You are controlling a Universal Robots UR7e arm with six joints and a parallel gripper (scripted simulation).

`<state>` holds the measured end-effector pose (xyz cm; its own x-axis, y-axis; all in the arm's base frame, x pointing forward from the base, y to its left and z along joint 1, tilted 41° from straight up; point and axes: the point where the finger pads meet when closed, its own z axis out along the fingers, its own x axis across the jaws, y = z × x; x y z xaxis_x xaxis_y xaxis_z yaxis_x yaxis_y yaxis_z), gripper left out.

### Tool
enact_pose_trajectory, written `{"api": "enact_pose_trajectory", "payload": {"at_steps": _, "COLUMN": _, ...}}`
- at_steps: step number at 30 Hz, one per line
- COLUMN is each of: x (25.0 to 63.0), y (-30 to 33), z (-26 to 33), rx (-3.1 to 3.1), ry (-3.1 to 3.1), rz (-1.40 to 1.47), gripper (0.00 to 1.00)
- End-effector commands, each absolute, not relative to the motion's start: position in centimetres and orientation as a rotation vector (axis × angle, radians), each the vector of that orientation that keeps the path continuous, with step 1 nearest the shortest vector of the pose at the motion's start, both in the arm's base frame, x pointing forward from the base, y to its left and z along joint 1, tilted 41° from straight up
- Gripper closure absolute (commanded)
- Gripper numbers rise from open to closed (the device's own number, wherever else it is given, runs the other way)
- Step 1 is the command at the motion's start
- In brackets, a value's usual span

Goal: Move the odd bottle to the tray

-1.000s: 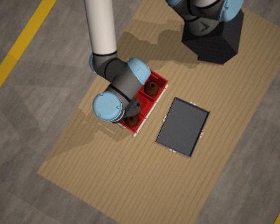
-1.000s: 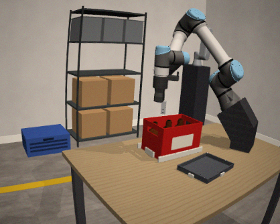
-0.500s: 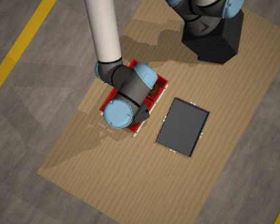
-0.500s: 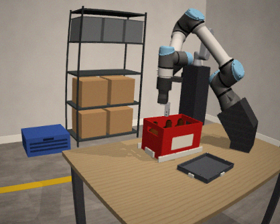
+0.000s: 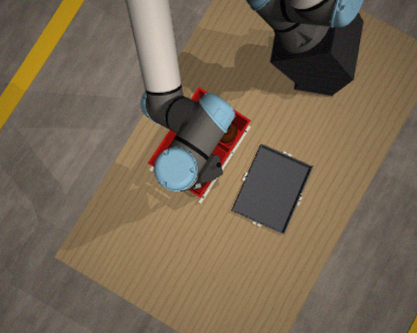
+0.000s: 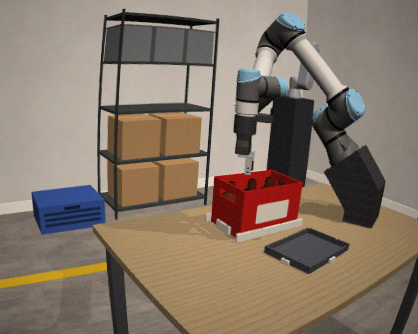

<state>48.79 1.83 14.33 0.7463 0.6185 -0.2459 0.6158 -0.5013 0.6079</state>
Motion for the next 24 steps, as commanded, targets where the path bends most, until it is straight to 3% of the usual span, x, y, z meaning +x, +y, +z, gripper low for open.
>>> {"api": "enact_pose_trajectory", "payload": {"at_steps": 1, "x": 48.81, "y": 1.85, "z": 14.37, "rx": 2.244, "ry": 0.922, "rz": 0.007, "gripper": 0.0}}
{"api": "enact_pose_trajectory", "payload": {"at_steps": 24, "x": 48.86, "y": 1.73, "z": 14.22, "rx": 2.244, "ry": 0.922, "rz": 0.007, "gripper": 0.0}}
